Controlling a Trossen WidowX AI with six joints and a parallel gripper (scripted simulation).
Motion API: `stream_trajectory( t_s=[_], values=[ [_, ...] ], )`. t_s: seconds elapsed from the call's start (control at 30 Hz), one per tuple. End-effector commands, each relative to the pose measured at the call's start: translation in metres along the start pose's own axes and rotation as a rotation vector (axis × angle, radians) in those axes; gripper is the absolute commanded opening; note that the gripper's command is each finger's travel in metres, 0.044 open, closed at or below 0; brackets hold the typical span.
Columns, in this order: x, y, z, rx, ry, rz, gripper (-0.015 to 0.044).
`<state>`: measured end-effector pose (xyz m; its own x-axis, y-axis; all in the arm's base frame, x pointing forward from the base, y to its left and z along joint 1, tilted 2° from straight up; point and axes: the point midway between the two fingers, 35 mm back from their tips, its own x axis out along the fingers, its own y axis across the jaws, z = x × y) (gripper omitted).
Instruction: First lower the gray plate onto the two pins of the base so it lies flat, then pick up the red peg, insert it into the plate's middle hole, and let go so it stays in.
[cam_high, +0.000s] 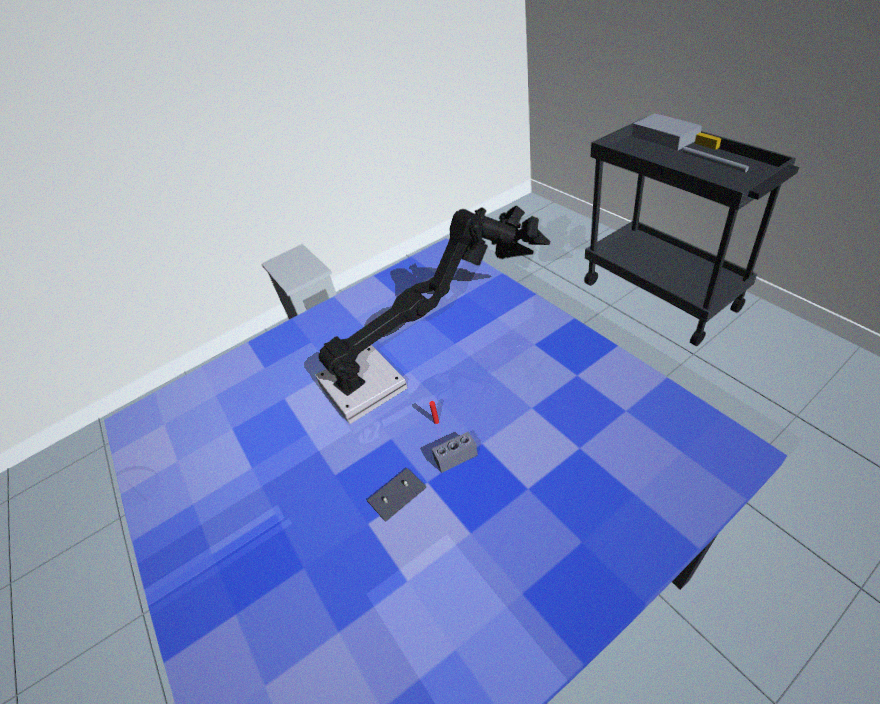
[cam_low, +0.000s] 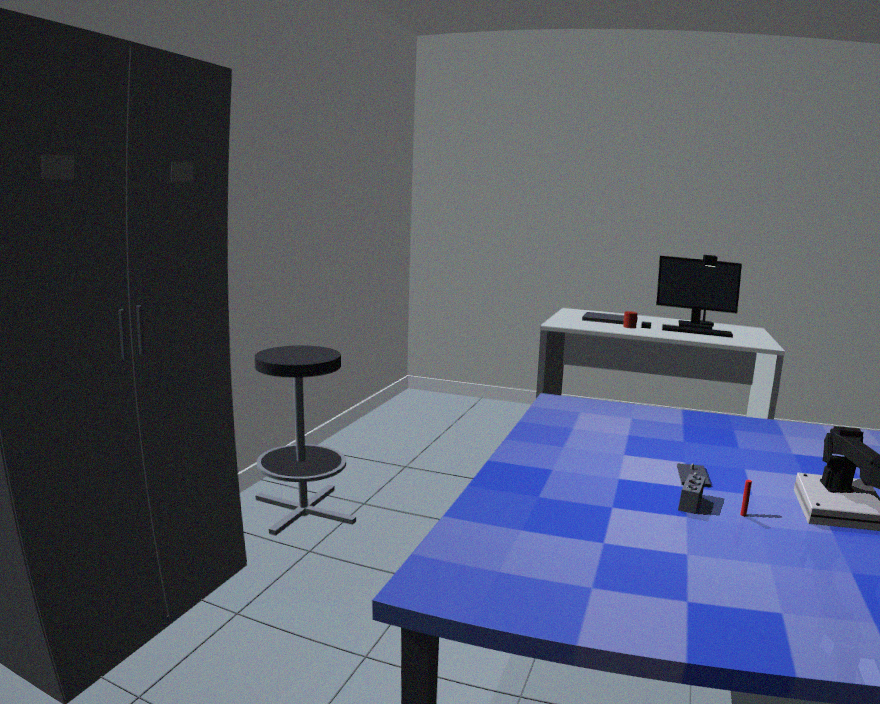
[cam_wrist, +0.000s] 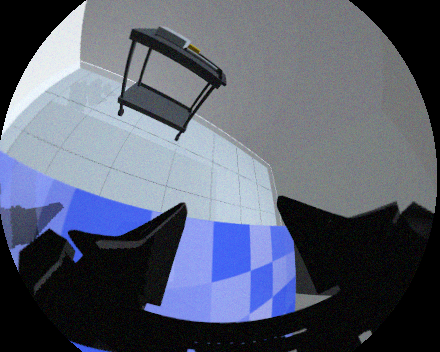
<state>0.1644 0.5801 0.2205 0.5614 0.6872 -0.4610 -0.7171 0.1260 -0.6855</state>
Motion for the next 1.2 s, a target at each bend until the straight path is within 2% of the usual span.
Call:
stream_trajectory(
  t_s=[0.0, 0.2, 0.67, 0.8, 0.97, 1.17],
  values=[
    [0.000, 0.000, 0.000, 0.000, 0.000, 0.000, 0.0426],
    [-0.032, -0.031, 0.033, -0.033, -0.107, -0.075, 0.0440],
    [-0.150, -0.081, 0.128, -0.148, -0.470, -0.248, 0.0440],
    [-0.200, -0.106, 0.149, -0.186, -0.578, -0.345, 0.0440],
    [-0.240, -0.121, 0.164, -0.209, -0.659, -0.419, 0.0440],
    [-0.327, -0.149, 0.184, -0.225, -0.822, -0.573, 0.0440]
  ],
)
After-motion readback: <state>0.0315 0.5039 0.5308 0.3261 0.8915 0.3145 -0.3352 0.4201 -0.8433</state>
